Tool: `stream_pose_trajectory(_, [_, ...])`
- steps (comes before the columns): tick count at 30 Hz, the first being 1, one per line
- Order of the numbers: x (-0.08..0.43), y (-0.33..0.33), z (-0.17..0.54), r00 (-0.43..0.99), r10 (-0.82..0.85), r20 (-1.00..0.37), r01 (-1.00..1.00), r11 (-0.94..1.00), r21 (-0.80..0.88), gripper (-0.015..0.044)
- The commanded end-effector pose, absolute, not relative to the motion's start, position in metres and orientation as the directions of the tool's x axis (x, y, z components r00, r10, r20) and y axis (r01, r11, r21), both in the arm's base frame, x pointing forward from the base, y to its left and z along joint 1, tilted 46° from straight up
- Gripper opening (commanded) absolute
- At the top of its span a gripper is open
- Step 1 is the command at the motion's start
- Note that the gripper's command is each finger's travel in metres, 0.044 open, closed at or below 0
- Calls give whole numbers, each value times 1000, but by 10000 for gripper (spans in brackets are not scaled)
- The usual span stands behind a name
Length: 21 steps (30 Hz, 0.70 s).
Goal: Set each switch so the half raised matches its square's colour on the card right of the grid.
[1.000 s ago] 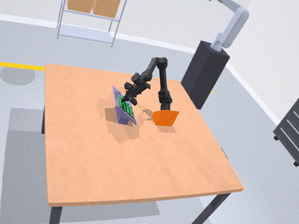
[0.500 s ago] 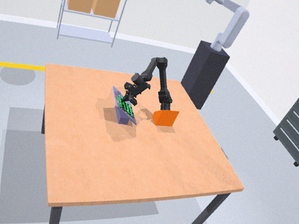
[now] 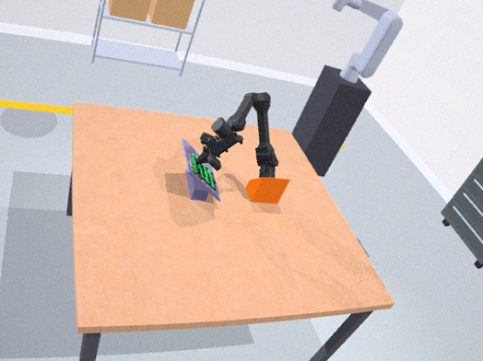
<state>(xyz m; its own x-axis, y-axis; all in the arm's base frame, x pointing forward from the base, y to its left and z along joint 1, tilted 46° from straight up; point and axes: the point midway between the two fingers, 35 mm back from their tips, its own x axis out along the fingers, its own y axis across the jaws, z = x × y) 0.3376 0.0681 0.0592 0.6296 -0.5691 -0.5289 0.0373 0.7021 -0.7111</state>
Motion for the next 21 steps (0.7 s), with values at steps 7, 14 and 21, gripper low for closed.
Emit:
stream_pose_trajectory(7, [338, 67, 57, 628, -568, -532, 30, 701, -713, 0])
stream_pose_trajectory(14, [339, 67, 57, 628, -568, -532, 30, 701, -713, 0])
stream_pose_trajectory(21, [339, 66, 56, 628, -568, -532, 30, 701, -713, 0])
